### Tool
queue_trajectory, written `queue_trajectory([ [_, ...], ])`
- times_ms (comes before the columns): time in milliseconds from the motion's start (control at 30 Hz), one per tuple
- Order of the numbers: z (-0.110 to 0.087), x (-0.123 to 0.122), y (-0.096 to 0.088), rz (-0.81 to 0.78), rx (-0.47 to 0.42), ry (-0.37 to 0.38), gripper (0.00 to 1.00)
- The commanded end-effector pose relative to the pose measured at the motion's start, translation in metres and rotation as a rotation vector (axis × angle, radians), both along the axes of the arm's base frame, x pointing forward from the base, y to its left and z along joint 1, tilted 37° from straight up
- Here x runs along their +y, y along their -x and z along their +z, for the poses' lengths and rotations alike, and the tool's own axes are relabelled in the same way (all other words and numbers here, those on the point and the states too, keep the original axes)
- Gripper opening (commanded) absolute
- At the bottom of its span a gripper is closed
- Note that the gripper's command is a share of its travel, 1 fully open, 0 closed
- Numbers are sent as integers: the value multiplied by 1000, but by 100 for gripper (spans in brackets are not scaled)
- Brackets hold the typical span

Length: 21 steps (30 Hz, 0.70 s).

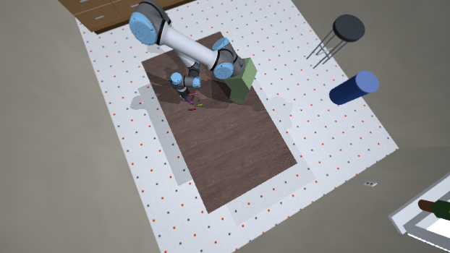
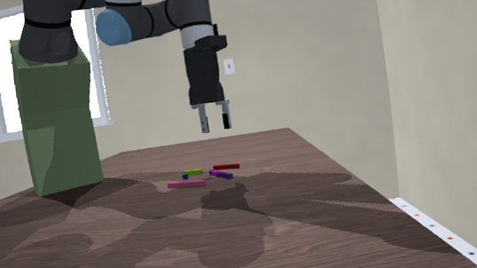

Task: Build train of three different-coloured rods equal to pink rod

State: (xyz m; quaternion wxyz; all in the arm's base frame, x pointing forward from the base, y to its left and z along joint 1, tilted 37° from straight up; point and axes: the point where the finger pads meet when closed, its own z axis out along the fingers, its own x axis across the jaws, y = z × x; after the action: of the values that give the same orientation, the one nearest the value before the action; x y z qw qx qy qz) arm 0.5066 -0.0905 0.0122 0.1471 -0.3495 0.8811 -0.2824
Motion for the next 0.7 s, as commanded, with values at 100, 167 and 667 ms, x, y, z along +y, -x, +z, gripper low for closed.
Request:
queue_trajectory([
  [100, 16, 8, 8, 1, -2, 0, 100],
  [167, 22, 11, 12, 1, -2, 0, 100],
  [667, 55, 27, 31, 1, -2, 0, 100],
])
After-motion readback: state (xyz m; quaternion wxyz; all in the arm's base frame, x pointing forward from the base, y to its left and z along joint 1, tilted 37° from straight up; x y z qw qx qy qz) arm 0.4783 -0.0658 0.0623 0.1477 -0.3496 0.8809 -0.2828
